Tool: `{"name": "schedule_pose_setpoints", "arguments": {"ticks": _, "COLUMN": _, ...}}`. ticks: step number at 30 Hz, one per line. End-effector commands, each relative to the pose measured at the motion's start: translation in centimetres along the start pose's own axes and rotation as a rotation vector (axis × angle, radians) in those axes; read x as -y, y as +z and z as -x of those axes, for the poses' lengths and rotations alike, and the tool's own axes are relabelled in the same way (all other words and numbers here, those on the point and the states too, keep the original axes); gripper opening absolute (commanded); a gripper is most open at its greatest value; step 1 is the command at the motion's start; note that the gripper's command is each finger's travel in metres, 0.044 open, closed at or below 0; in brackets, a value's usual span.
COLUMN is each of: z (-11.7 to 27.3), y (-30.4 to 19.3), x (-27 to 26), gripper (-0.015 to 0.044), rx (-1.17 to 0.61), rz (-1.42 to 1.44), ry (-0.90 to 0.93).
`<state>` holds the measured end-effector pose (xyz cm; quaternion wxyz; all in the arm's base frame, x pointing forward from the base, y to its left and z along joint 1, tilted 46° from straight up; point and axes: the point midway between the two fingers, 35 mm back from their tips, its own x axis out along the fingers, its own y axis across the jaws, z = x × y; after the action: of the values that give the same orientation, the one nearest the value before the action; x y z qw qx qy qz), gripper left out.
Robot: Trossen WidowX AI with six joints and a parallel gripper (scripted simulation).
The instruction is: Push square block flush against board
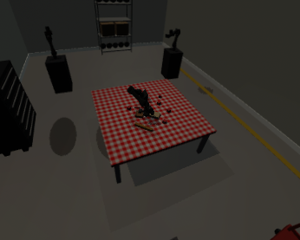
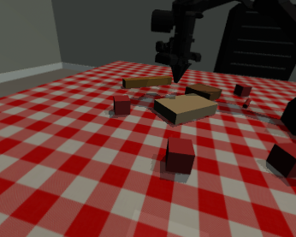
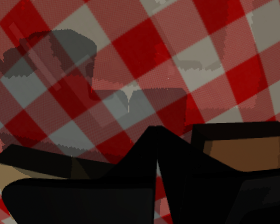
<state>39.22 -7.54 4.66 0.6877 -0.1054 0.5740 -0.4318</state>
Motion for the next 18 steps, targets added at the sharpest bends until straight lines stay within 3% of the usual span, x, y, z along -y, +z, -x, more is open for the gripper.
{"name": "schedule_pose_setpoints", "arguments": {"ticks": 1, "z": 1.3, "y": 0.1, "x": 0.1, "gripper": 0.0000, "rx": -0.004, "rz": -0.010, "ry": 0.003}}
{"name": "schedule_pose_setpoints", "arguments": {"ticks": 4, "z": 1.2, "y": -0.8, "x": -0.8, "gripper": 0.0000, "rx": 0.010, "rz": -0.013, "ry": 0.012}}
{"name": "schedule_pose_setpoints", "arguments": {"ticks": 15, "z": 1.7, "y": -17.5, "x": -5.1, "gripper": 0.0000, "rx": -0.015, "rz": -0.196, "ry": 0.013}}
{"name": "schedule_pose_setpoints", "arguments": {"ticks": 18, "z": 1.4, "y": -19.3, "x": -4.8, "gripper": 0.0000, "rx": -0.014, "rz": -0.219, "ry": 0.006}}
